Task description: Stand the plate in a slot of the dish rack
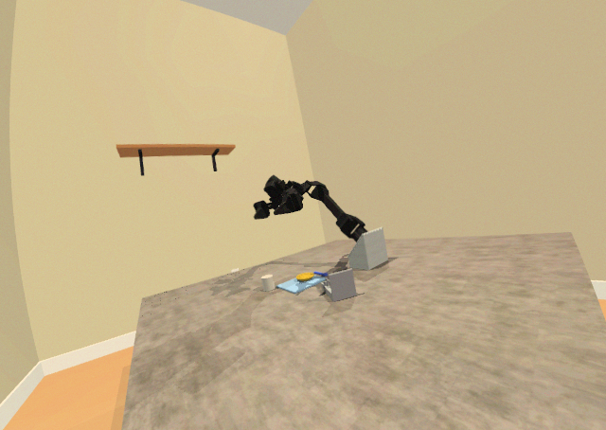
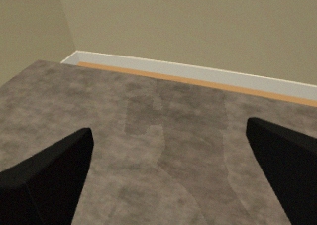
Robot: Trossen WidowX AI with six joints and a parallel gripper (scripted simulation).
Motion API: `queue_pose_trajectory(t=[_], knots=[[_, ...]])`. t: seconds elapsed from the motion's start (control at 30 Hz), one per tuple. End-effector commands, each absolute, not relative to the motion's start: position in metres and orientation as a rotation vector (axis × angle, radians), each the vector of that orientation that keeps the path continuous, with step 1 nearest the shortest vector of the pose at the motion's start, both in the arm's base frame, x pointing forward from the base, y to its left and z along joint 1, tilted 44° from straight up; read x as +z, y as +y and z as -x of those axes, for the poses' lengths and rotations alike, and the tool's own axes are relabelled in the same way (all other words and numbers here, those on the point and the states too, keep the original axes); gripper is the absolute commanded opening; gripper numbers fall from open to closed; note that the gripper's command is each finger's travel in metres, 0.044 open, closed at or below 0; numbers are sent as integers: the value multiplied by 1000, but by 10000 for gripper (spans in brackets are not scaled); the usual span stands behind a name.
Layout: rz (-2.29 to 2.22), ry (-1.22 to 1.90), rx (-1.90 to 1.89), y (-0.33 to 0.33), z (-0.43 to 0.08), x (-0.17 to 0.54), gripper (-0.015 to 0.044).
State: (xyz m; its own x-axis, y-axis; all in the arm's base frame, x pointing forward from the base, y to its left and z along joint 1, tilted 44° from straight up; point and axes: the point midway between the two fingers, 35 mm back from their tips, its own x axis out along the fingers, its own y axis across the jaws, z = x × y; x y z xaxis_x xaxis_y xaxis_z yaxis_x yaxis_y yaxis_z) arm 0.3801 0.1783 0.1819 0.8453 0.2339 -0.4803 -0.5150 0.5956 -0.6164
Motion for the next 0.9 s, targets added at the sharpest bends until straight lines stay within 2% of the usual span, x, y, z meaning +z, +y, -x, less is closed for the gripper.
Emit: queue_pose_trajectory(t=[0.0, 0.87], knots=[[794, 494, 393, 161, -379, 162, 400], [680, 1198, -157, 34, -318, 80, 400]])
